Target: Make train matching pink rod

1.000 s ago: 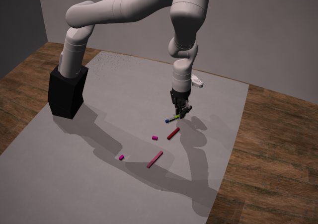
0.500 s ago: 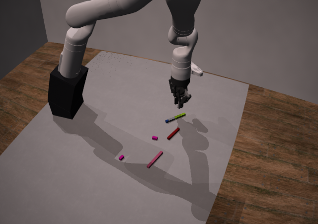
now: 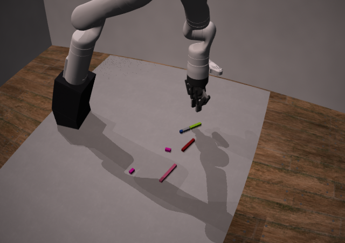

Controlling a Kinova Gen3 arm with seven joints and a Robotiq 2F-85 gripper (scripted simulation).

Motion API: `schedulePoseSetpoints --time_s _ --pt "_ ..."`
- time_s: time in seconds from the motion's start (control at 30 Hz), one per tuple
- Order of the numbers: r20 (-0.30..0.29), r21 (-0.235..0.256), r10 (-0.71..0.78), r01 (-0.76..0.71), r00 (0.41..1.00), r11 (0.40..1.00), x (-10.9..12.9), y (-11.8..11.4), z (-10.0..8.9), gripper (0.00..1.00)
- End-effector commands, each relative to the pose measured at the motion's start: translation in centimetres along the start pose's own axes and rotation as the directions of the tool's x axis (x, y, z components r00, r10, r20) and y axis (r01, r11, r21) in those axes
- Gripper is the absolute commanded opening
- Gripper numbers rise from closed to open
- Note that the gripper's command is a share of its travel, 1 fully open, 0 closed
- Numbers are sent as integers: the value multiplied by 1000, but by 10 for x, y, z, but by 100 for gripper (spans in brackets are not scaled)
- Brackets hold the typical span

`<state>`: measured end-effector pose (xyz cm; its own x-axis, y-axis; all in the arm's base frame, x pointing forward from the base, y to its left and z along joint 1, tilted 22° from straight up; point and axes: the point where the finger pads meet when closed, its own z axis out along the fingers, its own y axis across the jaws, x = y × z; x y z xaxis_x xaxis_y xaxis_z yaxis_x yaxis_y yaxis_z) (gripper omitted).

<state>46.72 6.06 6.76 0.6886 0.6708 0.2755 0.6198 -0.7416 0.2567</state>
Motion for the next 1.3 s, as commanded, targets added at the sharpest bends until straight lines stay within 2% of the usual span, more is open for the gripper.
schedulePoseSetpoints --time_s 0.0,0.8,0.97,1.27 --pt "-2 -5 1 -1 1000 1000 0 2 -2 100" --pt "-2 -5 1 -1 1000 1000 0 2 -3 100" --pt "-2 -5 1 -1 1000 1000 0 2 -13 100" --pt "-2 -5 1 -1 1000 1000 0 2 -43 100"
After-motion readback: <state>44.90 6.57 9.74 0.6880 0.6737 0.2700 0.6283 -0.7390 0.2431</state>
